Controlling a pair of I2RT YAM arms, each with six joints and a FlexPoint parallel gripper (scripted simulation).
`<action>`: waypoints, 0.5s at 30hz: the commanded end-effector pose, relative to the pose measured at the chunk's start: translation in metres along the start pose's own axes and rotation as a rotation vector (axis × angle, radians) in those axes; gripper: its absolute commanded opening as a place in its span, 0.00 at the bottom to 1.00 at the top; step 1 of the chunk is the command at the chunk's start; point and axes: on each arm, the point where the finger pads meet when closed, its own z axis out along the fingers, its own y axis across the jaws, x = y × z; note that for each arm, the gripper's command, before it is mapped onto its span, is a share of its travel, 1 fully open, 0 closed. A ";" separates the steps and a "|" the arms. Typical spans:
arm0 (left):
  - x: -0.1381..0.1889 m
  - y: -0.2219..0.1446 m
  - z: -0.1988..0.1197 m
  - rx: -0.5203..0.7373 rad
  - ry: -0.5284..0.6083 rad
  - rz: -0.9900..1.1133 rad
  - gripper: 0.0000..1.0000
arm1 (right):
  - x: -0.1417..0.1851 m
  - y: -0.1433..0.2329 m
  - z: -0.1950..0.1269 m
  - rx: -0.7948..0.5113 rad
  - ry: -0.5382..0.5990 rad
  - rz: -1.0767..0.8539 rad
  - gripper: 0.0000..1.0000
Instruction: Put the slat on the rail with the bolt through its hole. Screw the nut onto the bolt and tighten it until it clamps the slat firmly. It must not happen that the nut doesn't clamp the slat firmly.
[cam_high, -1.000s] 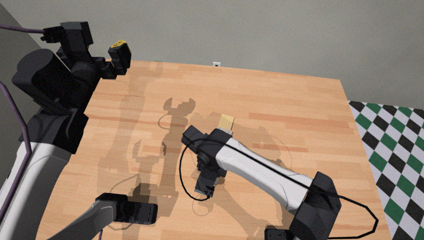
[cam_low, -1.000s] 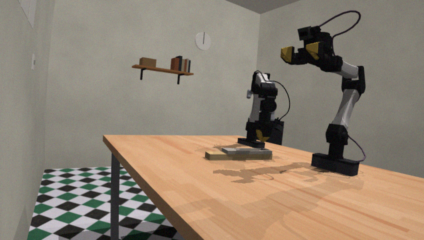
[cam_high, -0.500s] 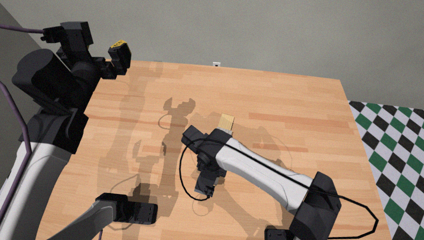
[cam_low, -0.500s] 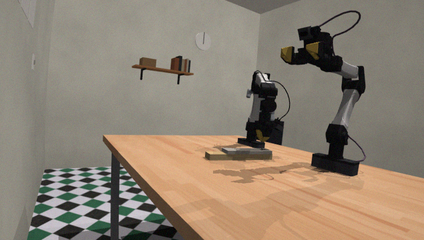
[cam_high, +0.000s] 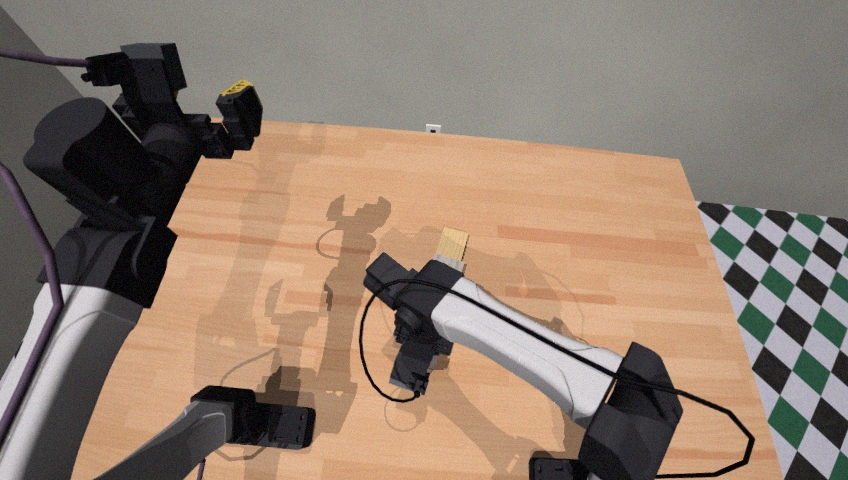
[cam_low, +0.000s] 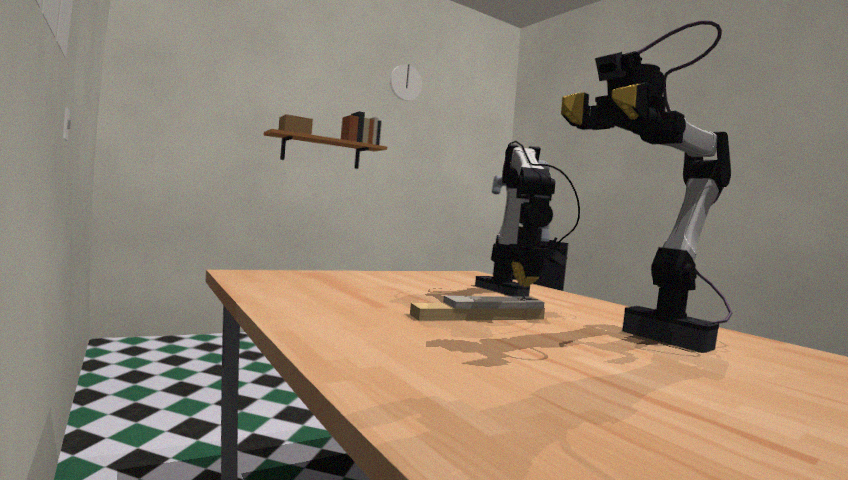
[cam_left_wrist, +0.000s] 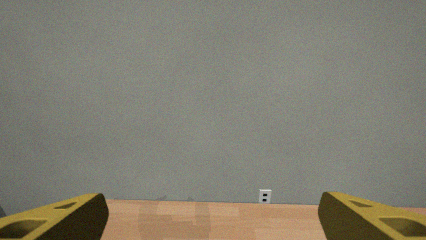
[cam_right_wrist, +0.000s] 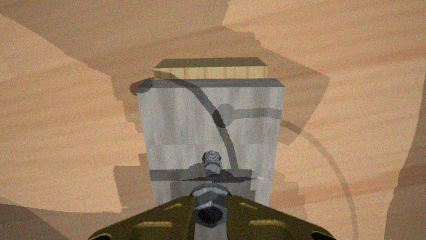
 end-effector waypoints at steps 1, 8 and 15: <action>-0.001 -0.001 -0.001 0.006 -0.009 0.003 1.00 | 0.000 -0.005 0.003 0.020 0.006 0.001 0.14; -0.001 -0.001 -0.001 0.006 -0.009 0.003 1.00 | 0.000 -0.005 0.008 0.019 0.005 0.001 0.14; -0.001 -0.001 -0.001 0.006 -0.009 0.003 1.00 | 0.000 -0.005 0.011 0.019 0.005 0.001 0.14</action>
